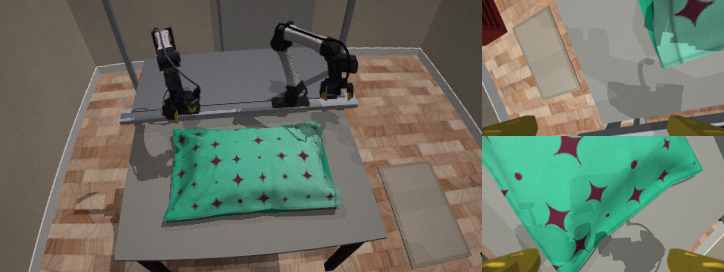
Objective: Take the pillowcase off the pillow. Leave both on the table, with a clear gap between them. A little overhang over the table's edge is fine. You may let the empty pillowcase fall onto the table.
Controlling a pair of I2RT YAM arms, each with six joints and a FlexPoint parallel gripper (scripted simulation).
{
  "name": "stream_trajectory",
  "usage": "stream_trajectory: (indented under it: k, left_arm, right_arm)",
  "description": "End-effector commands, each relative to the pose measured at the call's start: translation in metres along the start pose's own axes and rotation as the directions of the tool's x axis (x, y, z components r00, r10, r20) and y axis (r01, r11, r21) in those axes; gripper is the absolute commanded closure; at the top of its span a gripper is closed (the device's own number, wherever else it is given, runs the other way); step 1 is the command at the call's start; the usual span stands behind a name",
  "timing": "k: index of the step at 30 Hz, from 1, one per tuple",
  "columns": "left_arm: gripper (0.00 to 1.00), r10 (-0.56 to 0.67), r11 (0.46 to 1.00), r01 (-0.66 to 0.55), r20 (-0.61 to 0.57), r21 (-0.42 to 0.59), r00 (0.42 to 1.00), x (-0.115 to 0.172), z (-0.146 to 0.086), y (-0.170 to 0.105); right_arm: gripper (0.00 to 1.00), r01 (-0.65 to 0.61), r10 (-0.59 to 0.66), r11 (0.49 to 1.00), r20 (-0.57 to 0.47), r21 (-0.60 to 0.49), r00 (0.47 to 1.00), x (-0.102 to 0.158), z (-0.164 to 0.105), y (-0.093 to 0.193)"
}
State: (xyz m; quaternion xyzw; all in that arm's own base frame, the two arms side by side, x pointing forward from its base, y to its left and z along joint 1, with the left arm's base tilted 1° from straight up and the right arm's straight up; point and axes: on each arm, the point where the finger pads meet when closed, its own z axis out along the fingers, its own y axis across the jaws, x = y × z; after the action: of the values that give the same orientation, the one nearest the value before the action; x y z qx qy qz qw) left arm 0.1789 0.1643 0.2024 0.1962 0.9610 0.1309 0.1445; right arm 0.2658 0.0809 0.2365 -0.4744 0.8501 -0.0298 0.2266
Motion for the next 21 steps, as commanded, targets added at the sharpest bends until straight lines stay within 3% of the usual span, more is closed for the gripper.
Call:
stream_trajectory:
  k: [1, 4, 9, 18, 21]
  left_arm:
    - [0.0, -0.08, 0.984, 0.089, 0.061, -0.153, 0.995, -0.022, -0.004, 0.019]
    - [0.0, -0.083, 0.981, 0.095, 0.076, -0.167, 0.994, -0.028, -0.005, 0.019]
    - [0.0, -0.089, 0.961, 0.142, 0.219, -0.239, 0.972, -0.064, -0.02, 0.023]
    - [0.0, -0.107, 0.923, 0.265, 0.475, -0.28, 0.873, -0.125, -0.052, 0.024]
    - [0.0, -0.11, 0.92, 0.279, 0.501, -0.275, 0.858, -0.131, -0.055, 0.023]
  right_arm:
    - [0.0, -0.125, 0.113, 0.984, 0.101, 0.125, 0.988, -0.011, -0.003, -0.025]
    - [0.0, -0.13, 0.115, 0.982, 0.119, 0.133, 0.986, -0.015, -0.003, -0.026]
    - [0.0, -0.256, 0.204, 0.941, 0.233, 0.219, 0.951, -0.019, -0.018, -0.05]
    - [0.0, -0.453, 0.299, 0.84, 0.443, 0.297, 0.845, -0.028, -0.043, -0.086]
    - [0.0, -0.458, 0.299, 0.839, 0.455, 0.294, 0.839, -0.033, -0.042, -0.088]
